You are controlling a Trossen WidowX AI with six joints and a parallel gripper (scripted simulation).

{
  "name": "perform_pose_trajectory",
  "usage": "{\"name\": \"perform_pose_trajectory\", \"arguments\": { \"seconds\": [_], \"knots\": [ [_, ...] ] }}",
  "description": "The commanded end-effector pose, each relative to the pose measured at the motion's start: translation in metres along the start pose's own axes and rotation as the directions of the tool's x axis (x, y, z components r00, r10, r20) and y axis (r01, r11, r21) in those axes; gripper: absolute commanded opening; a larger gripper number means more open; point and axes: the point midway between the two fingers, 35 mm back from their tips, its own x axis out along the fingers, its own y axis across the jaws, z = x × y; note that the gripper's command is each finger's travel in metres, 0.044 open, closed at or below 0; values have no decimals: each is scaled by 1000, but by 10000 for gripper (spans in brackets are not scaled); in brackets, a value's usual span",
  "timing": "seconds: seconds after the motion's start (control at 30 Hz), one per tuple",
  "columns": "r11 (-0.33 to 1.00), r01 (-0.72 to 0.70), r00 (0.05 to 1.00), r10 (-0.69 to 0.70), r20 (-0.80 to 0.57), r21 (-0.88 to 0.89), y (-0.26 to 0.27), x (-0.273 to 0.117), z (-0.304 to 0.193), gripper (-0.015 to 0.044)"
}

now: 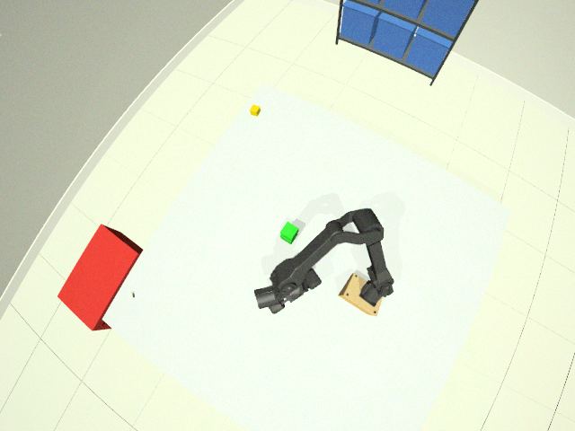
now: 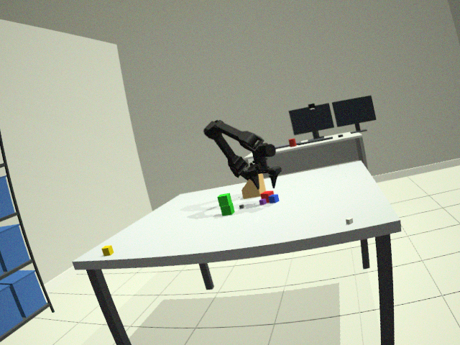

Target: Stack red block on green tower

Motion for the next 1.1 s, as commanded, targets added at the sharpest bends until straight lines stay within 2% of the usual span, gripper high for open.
{"name": "perform_pose_trajectory", "arguments": {
  "seconds": [0.0, 1.07],
  "knots": [
    [1000, -6, 1000, 6, 10, -3, 1, 3, 2, 440],
    [1000, -4, 1000, 4, 11, -2, 0, 54, 3, 440]
  ]
}}
